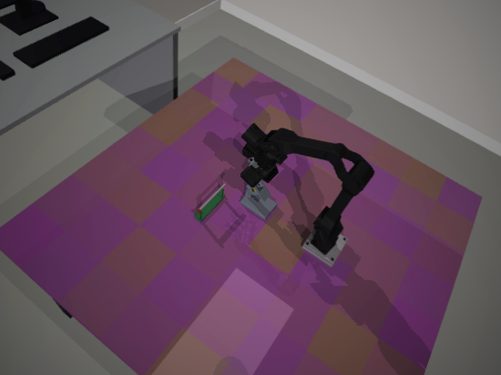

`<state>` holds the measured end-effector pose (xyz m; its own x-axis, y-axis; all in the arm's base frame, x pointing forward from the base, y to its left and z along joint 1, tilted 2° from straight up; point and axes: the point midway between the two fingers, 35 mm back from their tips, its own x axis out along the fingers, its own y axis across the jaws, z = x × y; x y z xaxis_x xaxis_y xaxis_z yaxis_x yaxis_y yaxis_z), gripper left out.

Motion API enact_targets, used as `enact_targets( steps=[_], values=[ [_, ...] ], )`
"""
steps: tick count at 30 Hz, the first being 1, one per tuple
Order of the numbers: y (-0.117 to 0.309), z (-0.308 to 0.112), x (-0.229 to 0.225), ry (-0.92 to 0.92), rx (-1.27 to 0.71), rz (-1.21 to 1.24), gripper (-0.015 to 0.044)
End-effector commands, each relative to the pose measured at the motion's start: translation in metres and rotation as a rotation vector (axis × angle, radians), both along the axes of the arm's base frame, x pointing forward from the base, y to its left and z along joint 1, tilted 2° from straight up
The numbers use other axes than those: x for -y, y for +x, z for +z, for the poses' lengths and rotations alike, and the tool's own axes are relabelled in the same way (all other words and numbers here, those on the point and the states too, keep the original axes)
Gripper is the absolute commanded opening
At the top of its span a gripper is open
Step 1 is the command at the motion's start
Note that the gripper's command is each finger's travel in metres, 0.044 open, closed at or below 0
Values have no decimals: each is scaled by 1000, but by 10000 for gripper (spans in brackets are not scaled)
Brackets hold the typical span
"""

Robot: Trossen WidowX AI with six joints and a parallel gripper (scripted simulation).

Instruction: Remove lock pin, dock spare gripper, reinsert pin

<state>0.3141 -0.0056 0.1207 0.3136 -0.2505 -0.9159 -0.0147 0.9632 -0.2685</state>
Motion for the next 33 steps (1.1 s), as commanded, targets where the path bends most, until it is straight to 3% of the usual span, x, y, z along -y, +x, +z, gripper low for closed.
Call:
enact_targets(
  steps=[1, 33],
  values=[
    [-13, -3, -1, -35, -49, 25, 0],
    [-70, -1, -6, -422, -244, 205, 0]
  ],
)
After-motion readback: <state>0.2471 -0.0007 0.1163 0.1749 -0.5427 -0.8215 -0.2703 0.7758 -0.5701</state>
